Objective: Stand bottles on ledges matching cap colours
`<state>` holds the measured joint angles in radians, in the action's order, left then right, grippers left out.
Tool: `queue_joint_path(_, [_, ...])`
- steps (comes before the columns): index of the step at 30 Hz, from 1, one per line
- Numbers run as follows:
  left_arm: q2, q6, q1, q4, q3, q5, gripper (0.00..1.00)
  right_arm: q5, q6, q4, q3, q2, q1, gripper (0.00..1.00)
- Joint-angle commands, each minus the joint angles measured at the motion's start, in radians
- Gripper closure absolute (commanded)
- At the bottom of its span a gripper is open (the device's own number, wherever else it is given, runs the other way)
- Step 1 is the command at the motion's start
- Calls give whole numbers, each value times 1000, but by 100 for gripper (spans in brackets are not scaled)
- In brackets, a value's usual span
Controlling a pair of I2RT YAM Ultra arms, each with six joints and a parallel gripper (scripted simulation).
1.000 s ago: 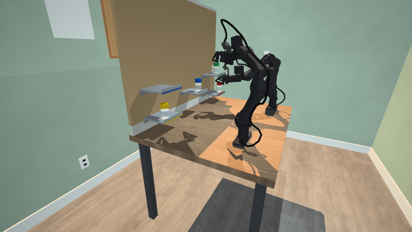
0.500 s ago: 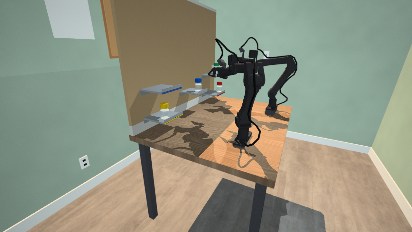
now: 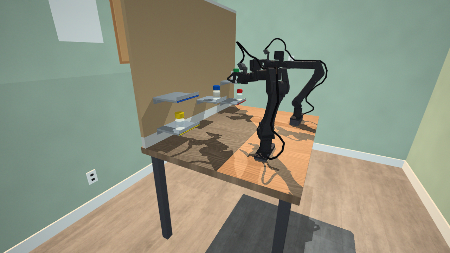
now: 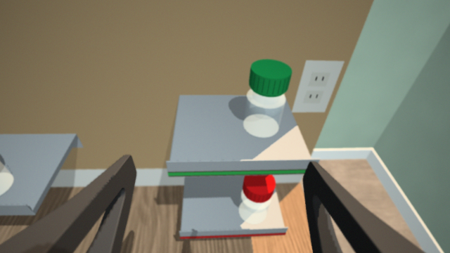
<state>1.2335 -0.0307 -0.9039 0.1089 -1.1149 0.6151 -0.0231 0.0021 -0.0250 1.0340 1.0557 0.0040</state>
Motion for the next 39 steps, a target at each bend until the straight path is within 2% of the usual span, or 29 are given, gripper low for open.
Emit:
queue_joint_path(1, [12, -6, -13, -29, 6, 10, 0, 22, -7, 19, 28, -21, -9, 11])
queue_joint_path(7, [12, -6, -13, -29, 6, 10, 0, 22, -7, 19, 28, -21, -9, 11])
queue_joint_path(9, [13, -13, -12, -60, 8, 5, 19, 57, -18, 40, 27, -20, -10, 11])
queue_joint_path(13, [32, -10, 15, -159, 23, -32, 19, 200, -59, 85, 37, 9, -25, 11])
queue_joint_path(15, [32, -10, 15, -159, 23, -32, 19, 200, -59, 85, 37, 9, -25, 11])
queue_joint_path(22, [143, 9, 79, -390, 87, -93, 19, 588, -155, 195, 108, 77, -122, 11])
queue_joint_path(30, [271, 22, 123, -585, 106, -136, 19, 947, -239, 289, 191, 159, -220, 11])
queue_joint_path(32, [271, 22, 123, -585, 106, -136, 19, 947, -239, 289, 191, 159, -220, 11])
queue_joint_path(39, [404, 37, 157, -757, 80, -170, 19, 1307, -284, 340, 259, 234, -315, 11])
